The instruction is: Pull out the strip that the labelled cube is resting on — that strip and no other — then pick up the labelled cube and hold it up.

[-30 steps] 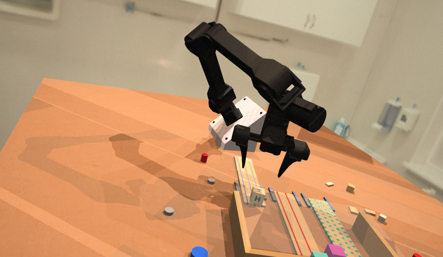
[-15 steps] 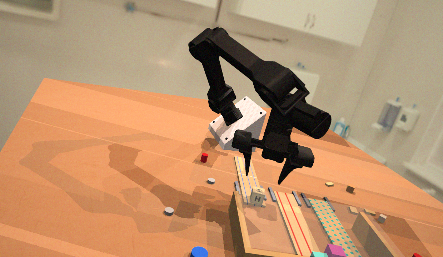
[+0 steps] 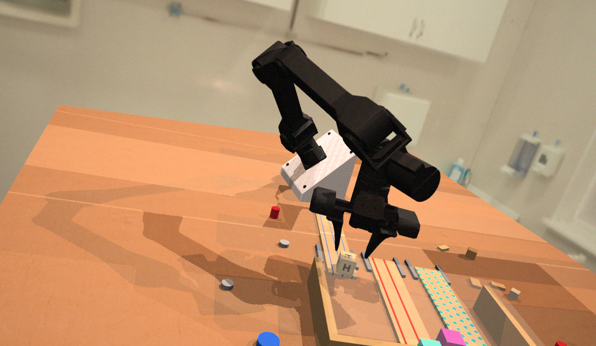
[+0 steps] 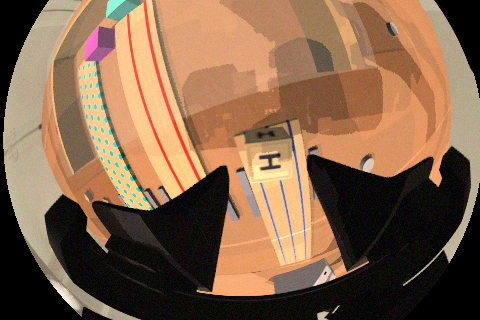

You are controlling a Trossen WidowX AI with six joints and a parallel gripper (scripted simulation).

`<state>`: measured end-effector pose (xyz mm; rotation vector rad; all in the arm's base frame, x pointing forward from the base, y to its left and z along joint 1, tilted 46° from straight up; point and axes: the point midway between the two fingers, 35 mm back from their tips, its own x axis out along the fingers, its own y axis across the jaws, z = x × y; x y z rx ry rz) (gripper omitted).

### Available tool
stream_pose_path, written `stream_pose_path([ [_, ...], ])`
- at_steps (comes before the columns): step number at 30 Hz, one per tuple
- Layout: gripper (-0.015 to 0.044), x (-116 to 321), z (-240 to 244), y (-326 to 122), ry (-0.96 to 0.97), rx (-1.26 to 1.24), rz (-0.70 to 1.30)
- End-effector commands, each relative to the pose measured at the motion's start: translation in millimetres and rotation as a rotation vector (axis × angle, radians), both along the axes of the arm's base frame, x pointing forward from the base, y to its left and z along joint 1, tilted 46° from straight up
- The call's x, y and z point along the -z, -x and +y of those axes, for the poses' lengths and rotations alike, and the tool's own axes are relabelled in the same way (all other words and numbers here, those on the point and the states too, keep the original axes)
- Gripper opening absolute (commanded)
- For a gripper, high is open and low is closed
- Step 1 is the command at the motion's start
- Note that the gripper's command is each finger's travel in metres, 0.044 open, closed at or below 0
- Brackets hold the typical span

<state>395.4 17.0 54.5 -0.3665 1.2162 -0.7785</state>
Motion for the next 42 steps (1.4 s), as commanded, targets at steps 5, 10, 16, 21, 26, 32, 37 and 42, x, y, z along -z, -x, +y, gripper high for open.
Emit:
stream_pose_path([
  [5, 0.025, 9.6, -11.3, -1.6, 0.007, -0.002, 0.004],
  [10, 0.025, 15.0, -17.3, -2.4, 0.007, -0.001, 0.004],
  [16, 0.025, 20.6, -23.7, -3.1, 0.009, -0.001, 0.003],
  [21, 0.0198, 19.4, -21.6, -3.2, 0.003, 0.002, 0.001],
  [26, 0.0125, 19.4, -21.6, -3.2, 0.003, 0.002, 0.001],
  [32, 0.0046, 19.4, -21.6, -3.2, 0.003, 0.002, 0.001],
  [37, 0.0, 13.4, -11.6, 15.1, 0.002, 0.001, 0.003],
  [42, 0.0, 5.4, 0.2, 42.6, 0.004, -0.001, 0.006],
])
